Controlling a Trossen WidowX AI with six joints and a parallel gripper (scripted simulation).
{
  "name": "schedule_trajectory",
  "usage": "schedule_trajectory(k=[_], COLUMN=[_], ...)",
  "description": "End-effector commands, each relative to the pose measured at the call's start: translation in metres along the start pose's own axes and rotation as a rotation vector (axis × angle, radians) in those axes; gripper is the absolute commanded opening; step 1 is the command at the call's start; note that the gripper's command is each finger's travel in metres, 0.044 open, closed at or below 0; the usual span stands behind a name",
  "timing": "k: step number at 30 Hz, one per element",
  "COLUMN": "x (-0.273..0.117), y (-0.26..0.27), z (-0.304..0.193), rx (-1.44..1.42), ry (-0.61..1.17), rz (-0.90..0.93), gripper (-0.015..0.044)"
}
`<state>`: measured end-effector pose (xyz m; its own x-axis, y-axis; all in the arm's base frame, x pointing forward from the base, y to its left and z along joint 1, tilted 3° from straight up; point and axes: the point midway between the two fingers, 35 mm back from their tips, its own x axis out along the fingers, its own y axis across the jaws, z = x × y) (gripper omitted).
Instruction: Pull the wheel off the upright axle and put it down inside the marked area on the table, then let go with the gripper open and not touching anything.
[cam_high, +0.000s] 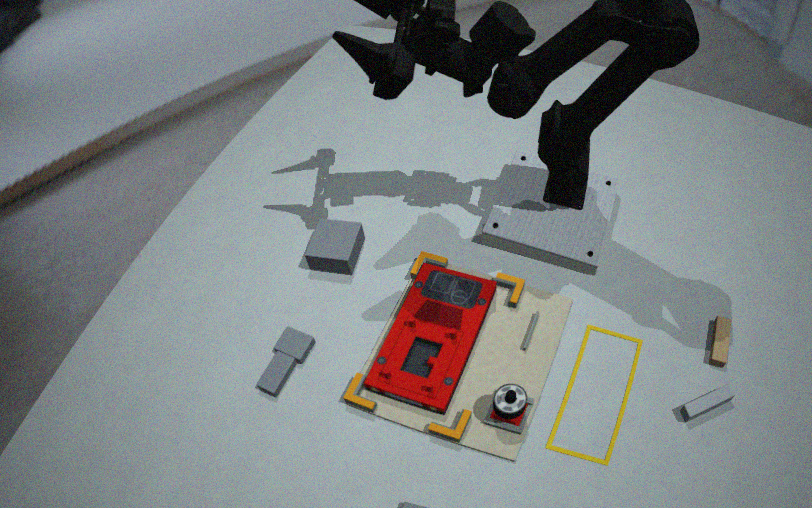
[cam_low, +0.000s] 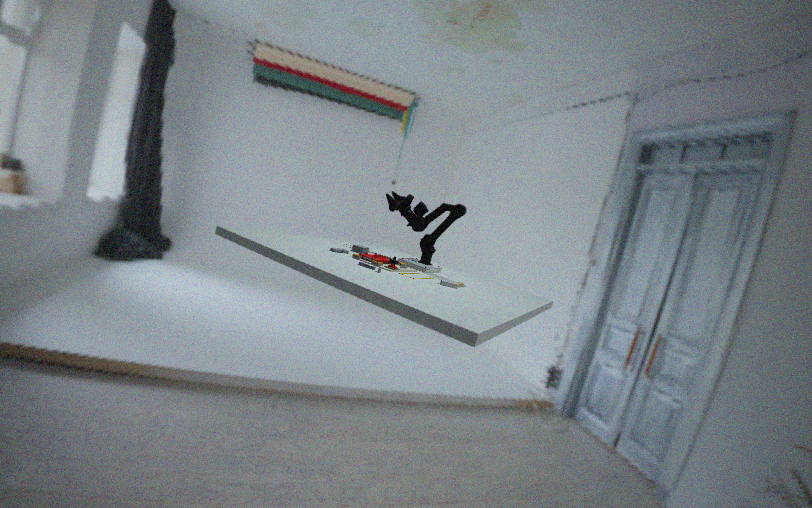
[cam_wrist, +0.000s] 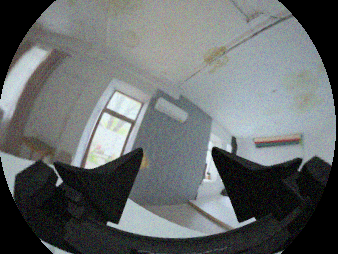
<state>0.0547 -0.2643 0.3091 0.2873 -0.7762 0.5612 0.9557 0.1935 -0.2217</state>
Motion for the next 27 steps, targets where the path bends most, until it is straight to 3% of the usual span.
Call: schedule_trajectory(k=[1, 4, 15, 27], x=[0.001, 0.018, 0.062, 0.03], y=[0.001, 0.017, 0.131, 0.277], z=[-0.001, -0.016, -0.069, -0.078], rx=[0.009, 0.138, 0.661, 0.987], ry=[0.006, 0.086, 0.547, 1.175], rz=[0.004, 0.054, 0.258, 0.352], gripper=[0.0374, 0.03, 0.03, 0.03])
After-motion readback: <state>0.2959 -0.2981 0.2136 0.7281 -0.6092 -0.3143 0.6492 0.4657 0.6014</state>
